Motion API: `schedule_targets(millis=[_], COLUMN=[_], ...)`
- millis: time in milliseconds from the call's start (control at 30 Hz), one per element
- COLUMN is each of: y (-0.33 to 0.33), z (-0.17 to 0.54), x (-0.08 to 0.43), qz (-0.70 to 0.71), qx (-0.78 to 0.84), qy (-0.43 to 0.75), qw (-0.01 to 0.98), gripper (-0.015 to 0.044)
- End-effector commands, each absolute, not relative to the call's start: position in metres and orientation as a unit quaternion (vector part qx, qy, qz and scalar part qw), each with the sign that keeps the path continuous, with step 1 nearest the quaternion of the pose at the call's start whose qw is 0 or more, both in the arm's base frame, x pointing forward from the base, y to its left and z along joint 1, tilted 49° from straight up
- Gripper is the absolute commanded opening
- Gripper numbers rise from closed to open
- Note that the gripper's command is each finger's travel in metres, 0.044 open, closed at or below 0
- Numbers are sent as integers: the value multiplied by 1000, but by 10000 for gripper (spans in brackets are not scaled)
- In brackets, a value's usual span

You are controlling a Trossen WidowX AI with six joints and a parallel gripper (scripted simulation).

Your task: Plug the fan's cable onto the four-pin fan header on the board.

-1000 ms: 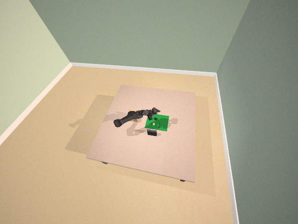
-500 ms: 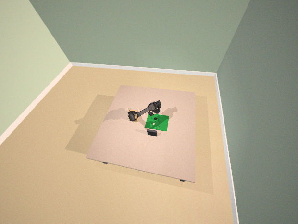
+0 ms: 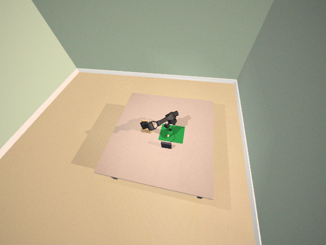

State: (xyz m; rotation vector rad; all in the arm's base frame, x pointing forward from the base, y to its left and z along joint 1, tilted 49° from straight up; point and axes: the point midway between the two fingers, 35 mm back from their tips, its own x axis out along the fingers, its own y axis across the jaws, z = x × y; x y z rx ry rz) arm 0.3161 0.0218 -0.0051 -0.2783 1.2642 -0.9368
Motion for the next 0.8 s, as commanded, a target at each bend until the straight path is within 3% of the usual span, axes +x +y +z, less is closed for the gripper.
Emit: schedule_targets(millis=[0, 767], y=[-18, -44], z=[-36, -59], x=[305, 303], qz=[-429, -429], qx=[-135, -136], qy=[575, 575], qw=[683, 683], gripper=[440, 440])
